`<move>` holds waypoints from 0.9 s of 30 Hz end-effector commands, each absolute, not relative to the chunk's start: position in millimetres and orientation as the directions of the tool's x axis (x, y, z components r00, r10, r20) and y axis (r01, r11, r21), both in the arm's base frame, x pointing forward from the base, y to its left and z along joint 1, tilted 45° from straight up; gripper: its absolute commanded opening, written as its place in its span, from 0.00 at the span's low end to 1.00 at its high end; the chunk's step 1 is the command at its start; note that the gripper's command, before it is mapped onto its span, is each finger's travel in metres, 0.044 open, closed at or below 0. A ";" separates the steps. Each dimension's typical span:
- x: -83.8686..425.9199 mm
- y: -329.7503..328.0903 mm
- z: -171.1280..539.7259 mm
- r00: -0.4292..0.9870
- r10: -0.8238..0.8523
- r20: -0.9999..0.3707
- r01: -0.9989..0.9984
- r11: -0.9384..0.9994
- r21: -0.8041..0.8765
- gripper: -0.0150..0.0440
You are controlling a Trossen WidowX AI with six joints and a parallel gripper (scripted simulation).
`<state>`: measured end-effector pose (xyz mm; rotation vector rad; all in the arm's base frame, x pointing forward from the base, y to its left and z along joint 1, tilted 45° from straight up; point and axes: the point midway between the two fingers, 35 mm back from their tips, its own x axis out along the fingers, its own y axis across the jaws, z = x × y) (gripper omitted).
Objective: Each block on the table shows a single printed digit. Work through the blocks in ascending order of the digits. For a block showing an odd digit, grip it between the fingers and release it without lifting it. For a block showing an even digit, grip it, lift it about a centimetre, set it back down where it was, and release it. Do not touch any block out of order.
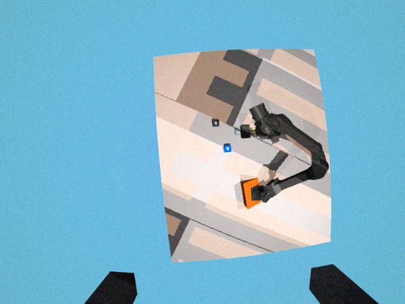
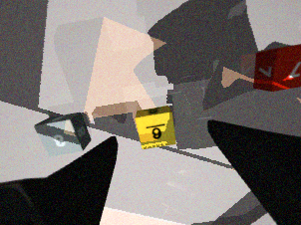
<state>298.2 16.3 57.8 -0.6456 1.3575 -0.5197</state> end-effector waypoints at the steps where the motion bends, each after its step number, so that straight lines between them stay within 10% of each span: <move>1: 298.0 10.3 51.9 0.146 -0.684 -0.715 -0.034 0.719 -0.695 0.93; 5: 298.3 7.5 49.3 0.146 -0.684 -0.714 -0.033 0.718 -0.695 0.93; 16: 298.3 7.5 49.3 0.146 -0.684 -0.714 -0.033 0.718 -0.695 0.46; 27: 298.3 7.5 49.3 0.146 -0.684 -0.714 -0.033 0.718 -0.695 0.46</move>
